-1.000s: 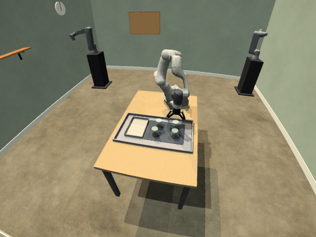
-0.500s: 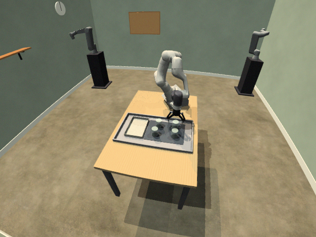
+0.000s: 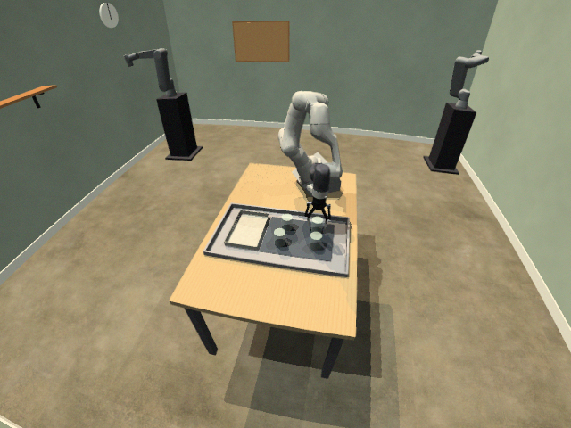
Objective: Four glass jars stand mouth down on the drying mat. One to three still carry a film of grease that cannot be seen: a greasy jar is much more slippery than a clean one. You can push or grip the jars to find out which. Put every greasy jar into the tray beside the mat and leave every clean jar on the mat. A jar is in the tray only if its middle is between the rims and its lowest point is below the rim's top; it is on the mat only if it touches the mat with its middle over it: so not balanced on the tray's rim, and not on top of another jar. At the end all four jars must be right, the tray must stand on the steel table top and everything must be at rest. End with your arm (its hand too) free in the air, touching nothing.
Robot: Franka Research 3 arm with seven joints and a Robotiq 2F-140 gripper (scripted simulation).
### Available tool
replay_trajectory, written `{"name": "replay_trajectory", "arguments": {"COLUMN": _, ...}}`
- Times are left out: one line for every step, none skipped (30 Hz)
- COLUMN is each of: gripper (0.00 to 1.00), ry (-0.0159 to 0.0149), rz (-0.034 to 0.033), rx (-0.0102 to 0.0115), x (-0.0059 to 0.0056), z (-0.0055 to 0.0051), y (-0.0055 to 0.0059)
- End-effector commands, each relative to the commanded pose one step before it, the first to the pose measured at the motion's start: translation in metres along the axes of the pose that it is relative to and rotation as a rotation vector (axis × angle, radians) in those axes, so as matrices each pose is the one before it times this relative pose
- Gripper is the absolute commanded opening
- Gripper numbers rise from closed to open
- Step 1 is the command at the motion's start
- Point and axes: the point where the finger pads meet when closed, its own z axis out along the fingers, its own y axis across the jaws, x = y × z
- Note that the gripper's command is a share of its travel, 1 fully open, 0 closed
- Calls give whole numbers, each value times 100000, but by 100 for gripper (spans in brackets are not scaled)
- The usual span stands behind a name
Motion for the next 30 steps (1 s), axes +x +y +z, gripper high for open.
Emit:
{"name": "replay_trajectory", "arguments": {"gripper": 62, "ry": -263, "rz": -972, "rx": -258, "x": -63, "z": -38, "y": 181}}
{"name": "replay_trajectory", "arguments": {"gripper": 62, "ry": 0, "rz": 0, "rx": 0, "x": 0, "z": 0, "y": 0}}
{"name": "replay_trajectory", "arguments": {"gripper": 62, "ry": 0, "rz": 0, "rx": 0, "x": 0, "z": 0, "y": 0}}
{"name": "replay_trajectory", "arguments": {"gripper": 62, "ry": 0, "rz": 0, "rx": 0, "x": 0, "z": 0, "y": 0}}
{"name": "replay_trajectory", "arguments": {"gripper": 62, "ry": 0, "rz": 0, "rx": 0, "x": 0, "z": 0, "y": 0}}
{"name": "replay_trajectory", "arguments": {"gripper": 62, "ry": 0, "rz": 0, "rx": 0, "x": 0, "z": 0, "y": 0}}
{"name": "replay_trajectory", "arguments": {"gripper": 59, "ry": 0, "rz": 0, "rx": 0, "x": 0, "z": 0, "y": 0}}
{"name": "replay_trajectory", "arguments": {"gripper": 59, "ry": 0, "rz": 0, "rx": 0, "x": 0, "z": 0, "y": 0}}
{"name": "replay_trajectory", "arguments": {"gripper": 59, "ry": 0, "rz": 0, "rx": 0, "x": 0, "z": 0, "y": 0}}
{"name": "replay_trajectory", "arguments": {"gripper": 59, "ry": 0, "rz": 0, "rx": 0, "x": 0, "z": 0, "y": 0}}
{"name": "replay_trajectory", "arguments": {"gripper": 59, "ry": 0, "rz": 0, "rx": 0, "x": 0, "z": 0, "y": 0}}
{"name": "replay_trajectory", "arguments": {"gripper": 59, "ry": 0, "rz": 0, "rx": 0, "x": 0, "z": 0, "y": 0}}
{"name": "replay_trajectory", "arguments": {"gripper": 59, "ry": 0, "rz": 0, "rx": 0, "x": 0, "z": 0, "y": 0}}
{"name": "replay_trajectory", "arguments": {"gripper": 59, "ry": 0, "rz": 0, "rx": 0, "x": 0, "z": 0, "y": 0}}
{"name": "replay_trajectory", "arguments": {"gripper": 59, "ry": 0, "rz": 0, "rx": 0, "x": 0, "z": 0, "y": 0}}
{"name": "replay_trajectory", "arguments": {"gripper": 59, "ry": 0, "rz": 0, "rx": 0, "x": 0, "z": 0, "y": 0}}
{"name": "replay_trajectory", "arguments": {"gripper": 59, "ry": 0, "rz": 0, "rx": 0, "x": 0, "z": 0, "y": 0}}
{"name": "replay_trajectory", "arguments": {"gripper": 59, "ry": 0, "rz": 0, "rx": 0, "x": 0, "z": 0, "y": 0}}
{"name": "replay_trajectory", "arguments": {"gripper": 59, "ry": 0, "rz": 0, "rx": 0, "x": 0, "z": 0, "y": 0}}
{"name": "replay_trajectory", "arguments": {"gripper": 59, "ry": 0, "rz": 0, "rx": 0, "x": 0, "z": 0, "y": 0}}
{"name": "replay_trajectory", "arguments": {"gripper": 59, "ry": 0, "rz": 0, "rx": 0, "x": 0, "z": 0, "y": 0}}
{"name": "replay_trajectory", "arguments": {"gripper": 59, "ry": 0, "rz": 0, "rx": 0, "x": 0, "z": 0, "y": 0}}
{"name": "replay_trajectory", "arguments": {"gripper": 59, "ry": 0, "rz": 0, "rx": 0, "x": 0, "z": 0, "y": 0}}
{"name": "replay_trajectory", "arguments": {"gripper": 56, "ry": 0, "rz": 0, "rx": 0, "x": 0, "z": 0, "y": 0}}
{"name": "replay_trajectory", "arguments": {"gripper": 56, "ry": 0, "rz": 0, "rx": 0, "x": 0, "z": 0, "y": 0}}
{"name": "replay_trajectory", "arguments": {"gripper": 56, "ry": 0, "rz": 0, "rx": 0, "x": 0, "z": 0, "y": 0}}
{"name": "replay_trajectory", "arguments": {"gripper": 56, "ry": 0, "rz": 0, "rx": 0, "x": 0, "z": 0, "y": 0}}
{"name": "replay_trajectory", "arguments": {"gripper": 56, "ry": 0, "rz": 0, "rx": 0, "x": 0, "z": 0, "y": 0}}
{"name": "replay_trajectory", "arguments": {"gripper": 56, "ry": 0, "rz": 0, "rx": 0, "x": 0, "z": 0, "y": 0}}
{"name": "replay_trajectory", "arguments": {"gripper": 56, "ry": 0, "rz": 0, "rx": 0, "x": 0, "z": 0, "y": 0}}
